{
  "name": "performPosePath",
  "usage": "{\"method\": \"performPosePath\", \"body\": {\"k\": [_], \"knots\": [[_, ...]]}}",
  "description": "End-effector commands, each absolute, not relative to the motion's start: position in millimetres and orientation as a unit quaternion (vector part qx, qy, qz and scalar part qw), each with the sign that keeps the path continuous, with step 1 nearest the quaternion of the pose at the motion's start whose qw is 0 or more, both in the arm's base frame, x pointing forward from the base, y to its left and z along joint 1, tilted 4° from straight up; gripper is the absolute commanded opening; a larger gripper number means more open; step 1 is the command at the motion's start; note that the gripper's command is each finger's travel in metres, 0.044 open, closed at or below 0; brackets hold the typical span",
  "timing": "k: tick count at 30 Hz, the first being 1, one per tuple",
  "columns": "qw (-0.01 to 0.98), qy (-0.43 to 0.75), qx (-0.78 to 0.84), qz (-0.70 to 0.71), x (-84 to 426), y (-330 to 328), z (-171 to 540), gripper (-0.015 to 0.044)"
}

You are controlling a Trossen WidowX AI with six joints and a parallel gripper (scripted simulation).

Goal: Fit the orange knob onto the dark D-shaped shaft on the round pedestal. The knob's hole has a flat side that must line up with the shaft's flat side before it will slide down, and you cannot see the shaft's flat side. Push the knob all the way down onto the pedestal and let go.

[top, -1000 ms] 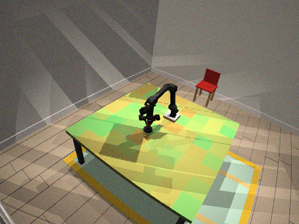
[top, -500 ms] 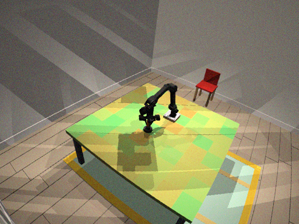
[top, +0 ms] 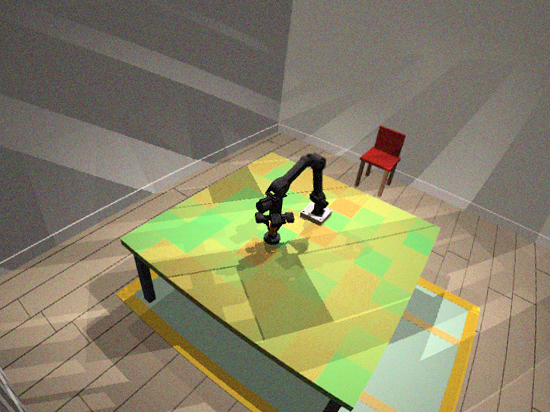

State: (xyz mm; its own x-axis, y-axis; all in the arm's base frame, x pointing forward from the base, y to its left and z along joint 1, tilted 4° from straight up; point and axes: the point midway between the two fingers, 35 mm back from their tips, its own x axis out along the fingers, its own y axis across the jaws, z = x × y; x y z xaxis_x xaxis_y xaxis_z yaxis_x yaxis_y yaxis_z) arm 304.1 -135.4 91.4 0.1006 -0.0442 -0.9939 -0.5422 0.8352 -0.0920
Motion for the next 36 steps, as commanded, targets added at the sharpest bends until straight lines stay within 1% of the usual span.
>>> {"method": "performPosePath", "body": {"k": [1, 14, 30, 31, 36], "knots": [[0.705, 0.648, -0.228, 0.176, 303.6, -136.7, 87.8, 0.0000], [0.707, 0.646, -0.227, 0.176, 304.7, -135.9, 86.6, 0.0000], [0.707, 0.646, -0.227, 0.176, 304.7, -135.9, 86.6, 0.0420], [0.707, 0.646, -0.227, 0.176, 304.7, -135.9, 86.6, 0.0440], [0.707, 0.646, -0.227, 0.176, 304.7, -135.9, 86.6, 0.0440]]}}
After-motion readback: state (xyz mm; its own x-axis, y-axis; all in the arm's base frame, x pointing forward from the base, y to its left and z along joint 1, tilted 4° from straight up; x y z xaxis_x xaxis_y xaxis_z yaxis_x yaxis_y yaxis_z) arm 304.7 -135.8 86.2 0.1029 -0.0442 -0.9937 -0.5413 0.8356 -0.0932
